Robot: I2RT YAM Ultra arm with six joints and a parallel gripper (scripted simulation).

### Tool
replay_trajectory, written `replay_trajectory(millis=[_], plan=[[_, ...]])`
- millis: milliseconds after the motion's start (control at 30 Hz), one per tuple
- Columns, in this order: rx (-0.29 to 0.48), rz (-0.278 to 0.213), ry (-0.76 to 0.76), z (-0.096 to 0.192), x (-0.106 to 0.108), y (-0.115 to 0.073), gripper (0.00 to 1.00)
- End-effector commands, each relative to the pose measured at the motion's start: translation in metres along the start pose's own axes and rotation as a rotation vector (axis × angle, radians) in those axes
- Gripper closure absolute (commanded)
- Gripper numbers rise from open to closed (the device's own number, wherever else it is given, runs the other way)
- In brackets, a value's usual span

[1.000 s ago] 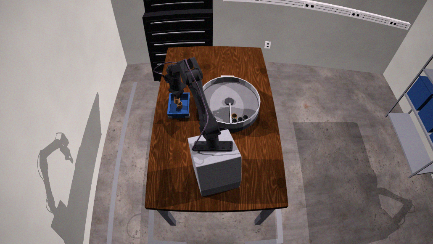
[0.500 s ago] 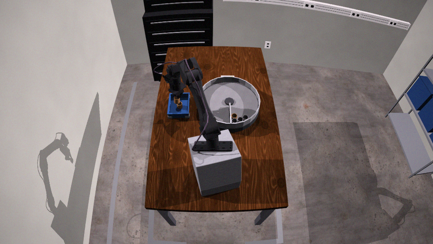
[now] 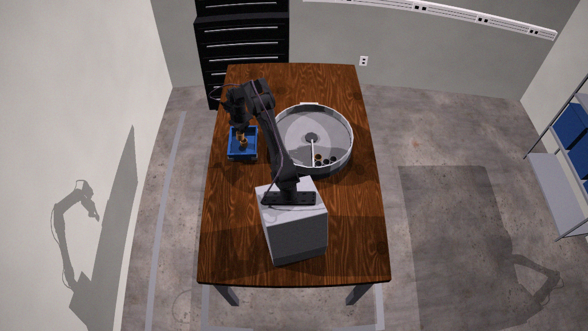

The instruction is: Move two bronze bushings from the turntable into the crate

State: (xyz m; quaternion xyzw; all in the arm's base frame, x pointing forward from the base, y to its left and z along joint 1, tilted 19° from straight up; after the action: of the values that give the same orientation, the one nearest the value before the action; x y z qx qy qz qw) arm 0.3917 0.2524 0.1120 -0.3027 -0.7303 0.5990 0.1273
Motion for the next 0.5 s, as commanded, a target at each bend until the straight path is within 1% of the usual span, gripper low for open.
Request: replay_trajectory(millis=[0,67,200,333,400,467], plan=[[-0.055,0.023,0.013,-0.014,-0.006,-0.018,1.00],[-0.044,0.020,0.014,-0.013,-0.005,-0.003,1.00],[-0.043,0.020,0.016,-0.012,-0.009,0.014,1.00],[-0.011,0.002,0.002,-0.002,-0.003,0.045,1.00],[-0.013,0.000,-0.002,-0.003,-0.001,0.055,1.00],[-0.021,0.003,0.001,-0.006,-0.003,0.061,1.00]])
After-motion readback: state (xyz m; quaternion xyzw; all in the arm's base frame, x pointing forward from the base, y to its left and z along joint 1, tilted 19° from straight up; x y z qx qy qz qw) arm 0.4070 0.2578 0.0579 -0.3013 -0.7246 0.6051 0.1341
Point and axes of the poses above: the point where the finger pads meet when closed, its own y axis out along the fingers, its own x axis across the jaws, z = x × y, the point moved 6 cm from there along -y, back along the fingers, and after that the axes turned 4 degrees about -y, right-handed, at the moved point
